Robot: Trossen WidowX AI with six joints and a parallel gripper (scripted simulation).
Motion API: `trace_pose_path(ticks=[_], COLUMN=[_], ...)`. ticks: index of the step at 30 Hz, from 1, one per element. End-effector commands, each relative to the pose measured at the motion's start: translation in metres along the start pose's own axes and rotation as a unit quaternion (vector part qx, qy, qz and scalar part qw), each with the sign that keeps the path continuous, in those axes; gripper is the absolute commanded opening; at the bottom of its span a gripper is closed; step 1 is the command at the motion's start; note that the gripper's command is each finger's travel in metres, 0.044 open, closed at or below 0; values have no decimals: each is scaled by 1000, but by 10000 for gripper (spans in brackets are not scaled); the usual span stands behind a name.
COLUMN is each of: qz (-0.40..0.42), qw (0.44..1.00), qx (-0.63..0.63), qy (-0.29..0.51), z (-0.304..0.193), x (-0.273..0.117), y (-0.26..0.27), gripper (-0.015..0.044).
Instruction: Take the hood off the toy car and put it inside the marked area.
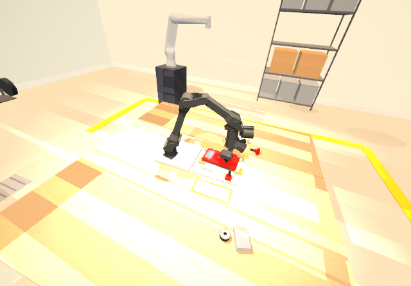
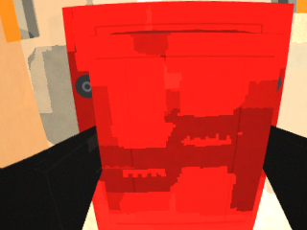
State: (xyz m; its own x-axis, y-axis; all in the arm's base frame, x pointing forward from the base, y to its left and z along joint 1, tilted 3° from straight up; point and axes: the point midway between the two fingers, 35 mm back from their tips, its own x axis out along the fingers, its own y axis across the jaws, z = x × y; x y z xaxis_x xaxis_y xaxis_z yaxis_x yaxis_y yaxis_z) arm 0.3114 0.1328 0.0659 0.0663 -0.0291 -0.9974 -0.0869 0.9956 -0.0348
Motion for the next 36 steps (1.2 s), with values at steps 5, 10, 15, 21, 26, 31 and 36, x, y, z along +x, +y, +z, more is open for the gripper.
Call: trace_pose_path(ticks=[5,10,15,21,26,31,36], qz=[0,0,0,0,0,0,0], qw=[1000,1000,1000,1000,1000,1000,1000], qx=[0,0,0,0,0,0,0], qy=[-1,-1,-1,-1,-1,-1,-1], z=[1,1,1,1,1,1,1], x=[-6,-10,-13,-17,-20,-23,-28], y=[0,0,0,0,0,0,0], gripper=[0,0,0,0,0,0,0])
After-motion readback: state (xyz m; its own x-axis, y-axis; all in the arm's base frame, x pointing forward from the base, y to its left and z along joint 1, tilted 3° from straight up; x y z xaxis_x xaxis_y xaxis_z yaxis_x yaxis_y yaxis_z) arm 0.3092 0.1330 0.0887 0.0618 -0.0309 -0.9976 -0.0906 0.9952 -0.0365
